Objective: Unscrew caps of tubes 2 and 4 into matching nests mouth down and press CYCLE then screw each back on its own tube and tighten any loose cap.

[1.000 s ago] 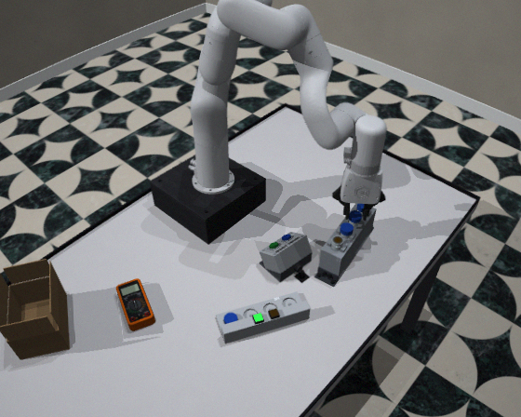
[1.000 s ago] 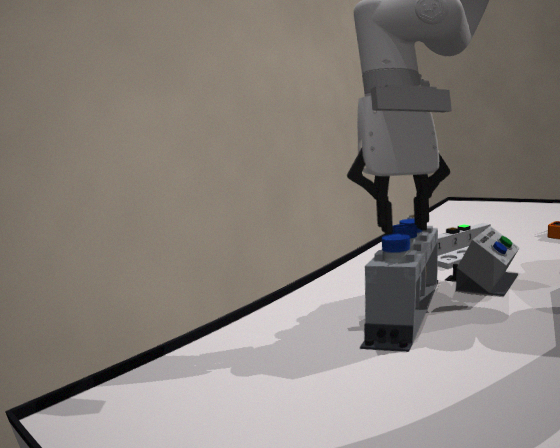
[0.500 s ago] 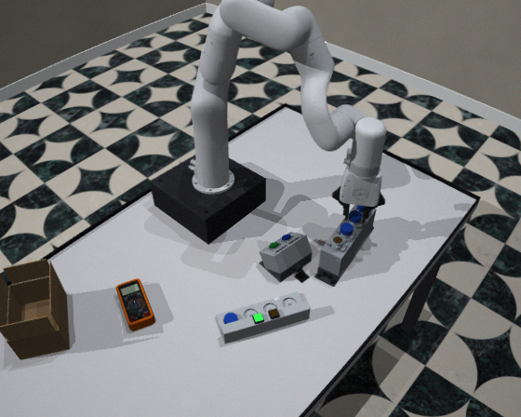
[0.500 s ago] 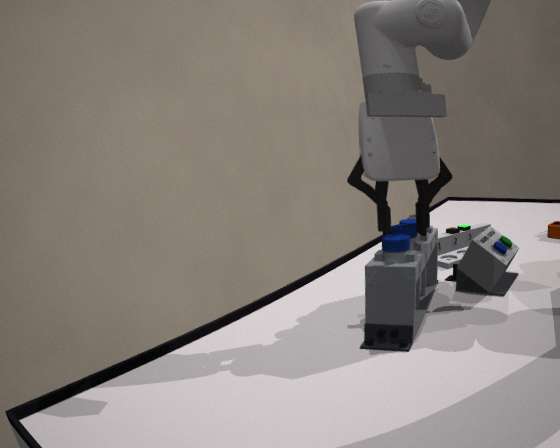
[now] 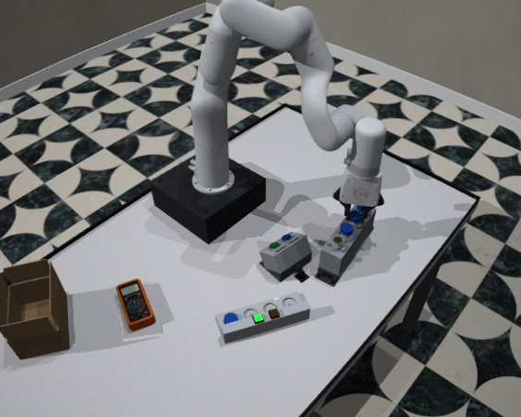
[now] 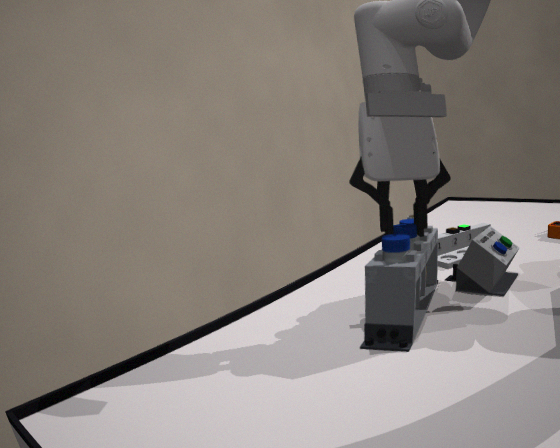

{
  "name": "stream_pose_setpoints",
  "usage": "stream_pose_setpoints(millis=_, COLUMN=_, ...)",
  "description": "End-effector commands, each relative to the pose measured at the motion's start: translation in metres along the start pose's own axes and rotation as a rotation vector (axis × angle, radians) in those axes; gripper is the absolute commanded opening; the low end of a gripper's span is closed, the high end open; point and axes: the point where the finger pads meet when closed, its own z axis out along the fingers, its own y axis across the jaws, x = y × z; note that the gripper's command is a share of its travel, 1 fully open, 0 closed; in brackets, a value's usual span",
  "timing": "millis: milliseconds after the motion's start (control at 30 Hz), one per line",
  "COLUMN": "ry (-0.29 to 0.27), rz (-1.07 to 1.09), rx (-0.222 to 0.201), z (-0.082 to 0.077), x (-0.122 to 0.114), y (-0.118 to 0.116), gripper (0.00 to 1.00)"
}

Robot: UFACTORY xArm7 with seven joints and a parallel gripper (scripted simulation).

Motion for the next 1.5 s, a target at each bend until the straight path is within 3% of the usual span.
stream_pose_setpoints(millis=0, ry=-0.001, rz=0.033, rx=-0.005, z=-0.0014, x=-0.0004, y=0.0018, gripper=0.00)
stream_pose_setpoints(millis=733, ry=0.001, rz=0.700, rx=-0.005, z=-0.0003, x=-0.0004, y=0.0018, gripper=0.00)
stream_pose_setpoints(millis=1000, ry=0.001, rz=0.785, rx=-0.005, z=-0.0002, x=-0.0004, y=0.0018, gripper=0.00)
stream_pose_setpoints(millis=1033, ry=0.001, rz=0.785, rx=-0.005, z=-0.0002, x=-0.0004, y=0.0018, gripper=0.46)
stream_pose_setpoints(millis=1467, ry=0.001, rz=0.745, rx=-0.005, z=-0.0008, x=-0.0003, y=0.0017, gripper=0.46)
